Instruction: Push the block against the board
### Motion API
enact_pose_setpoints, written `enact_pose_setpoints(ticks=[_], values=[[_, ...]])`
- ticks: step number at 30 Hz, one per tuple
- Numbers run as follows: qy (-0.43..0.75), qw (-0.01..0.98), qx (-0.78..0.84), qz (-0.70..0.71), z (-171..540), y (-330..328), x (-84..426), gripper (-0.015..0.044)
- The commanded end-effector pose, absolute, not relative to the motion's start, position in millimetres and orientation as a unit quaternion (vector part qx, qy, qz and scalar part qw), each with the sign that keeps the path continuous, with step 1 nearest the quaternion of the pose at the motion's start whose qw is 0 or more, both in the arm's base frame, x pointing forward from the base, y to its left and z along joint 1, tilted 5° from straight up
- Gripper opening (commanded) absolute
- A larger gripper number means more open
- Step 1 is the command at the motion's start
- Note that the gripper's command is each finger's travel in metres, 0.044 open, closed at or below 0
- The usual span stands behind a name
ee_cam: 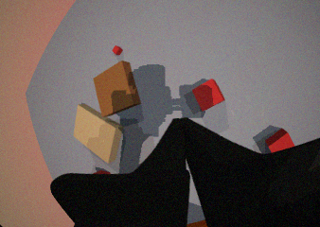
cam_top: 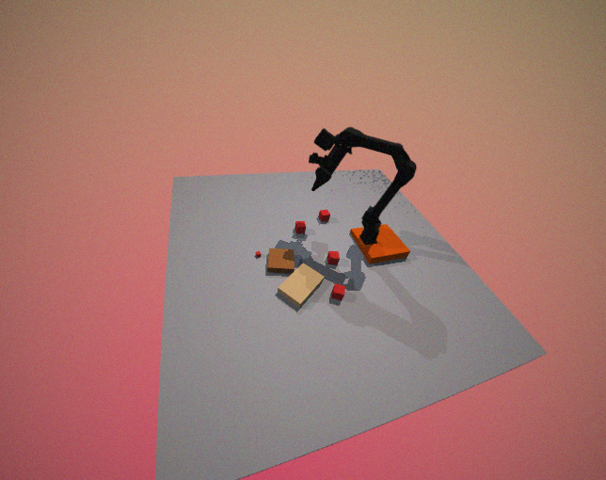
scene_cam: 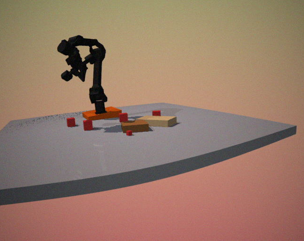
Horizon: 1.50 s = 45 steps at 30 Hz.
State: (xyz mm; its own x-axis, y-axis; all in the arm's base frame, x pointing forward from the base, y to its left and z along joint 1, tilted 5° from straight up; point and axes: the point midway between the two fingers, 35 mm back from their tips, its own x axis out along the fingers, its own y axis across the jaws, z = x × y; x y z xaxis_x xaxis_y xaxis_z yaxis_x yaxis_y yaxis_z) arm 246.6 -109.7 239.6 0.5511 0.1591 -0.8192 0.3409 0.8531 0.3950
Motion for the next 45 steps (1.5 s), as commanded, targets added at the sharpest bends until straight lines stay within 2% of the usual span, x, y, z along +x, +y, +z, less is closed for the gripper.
enact_pose_setpoints(ticks=[1, 25, 45], values=[[0.488, 0.845, 0.217, -0.032, 233.5, -108.7, 256.0, 0.0000], [0.574, 0.804, -0.075, 0.139, 177.6, -78.7, 309.3, 0.0000], [0.579, 0.683, -0.326, 0.303, 126.0, -35.4, 346.3, 0.0000]])
